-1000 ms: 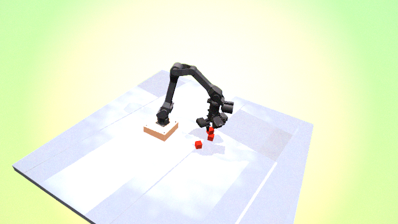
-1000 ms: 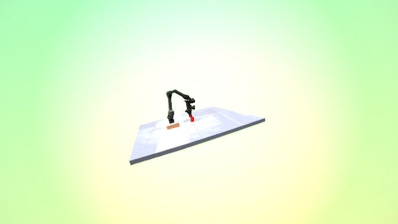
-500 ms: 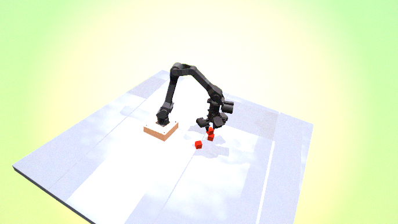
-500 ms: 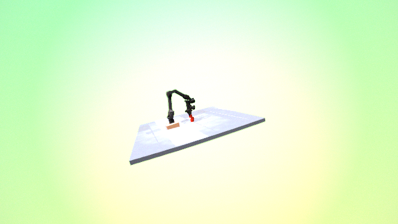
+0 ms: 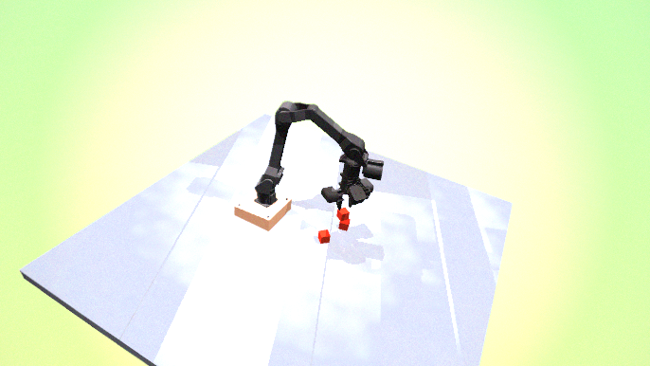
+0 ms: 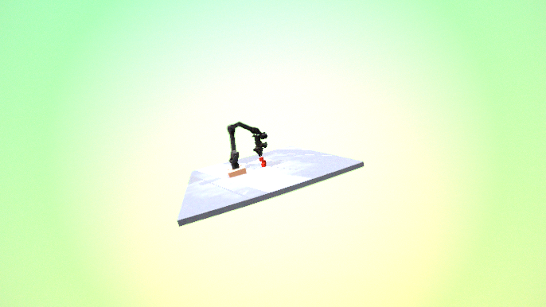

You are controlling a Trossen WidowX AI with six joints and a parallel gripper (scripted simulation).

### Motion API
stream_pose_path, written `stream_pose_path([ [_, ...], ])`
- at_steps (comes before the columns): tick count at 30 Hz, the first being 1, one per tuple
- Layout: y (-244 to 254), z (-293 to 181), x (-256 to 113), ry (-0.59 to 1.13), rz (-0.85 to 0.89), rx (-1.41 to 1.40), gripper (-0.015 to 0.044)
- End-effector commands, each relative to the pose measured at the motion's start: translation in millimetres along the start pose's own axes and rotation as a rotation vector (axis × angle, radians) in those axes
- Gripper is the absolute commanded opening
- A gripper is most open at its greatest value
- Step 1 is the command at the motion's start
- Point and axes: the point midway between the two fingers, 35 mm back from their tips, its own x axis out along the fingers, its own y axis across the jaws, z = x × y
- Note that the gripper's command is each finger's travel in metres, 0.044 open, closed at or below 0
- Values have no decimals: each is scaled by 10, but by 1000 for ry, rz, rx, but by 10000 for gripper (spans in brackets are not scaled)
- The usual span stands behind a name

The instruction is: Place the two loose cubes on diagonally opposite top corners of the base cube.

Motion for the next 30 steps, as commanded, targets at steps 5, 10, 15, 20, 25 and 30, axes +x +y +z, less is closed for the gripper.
stream_pose_path([
  [5, -41, 37, -53, -2, 2, 9, 258],
  [10, -382, 255, -207, -4, -1, 70, 265],
  [15, -757, 414, -359, -5, -4, 134, 265],
  [20, -1026, 484, -460, -4, -6, 178, 265],
  [25, -1019, 500, -235, -4, -6, 178, 265],
  [30, -1029, 486, 148, -4, -6, 178, 265],
])
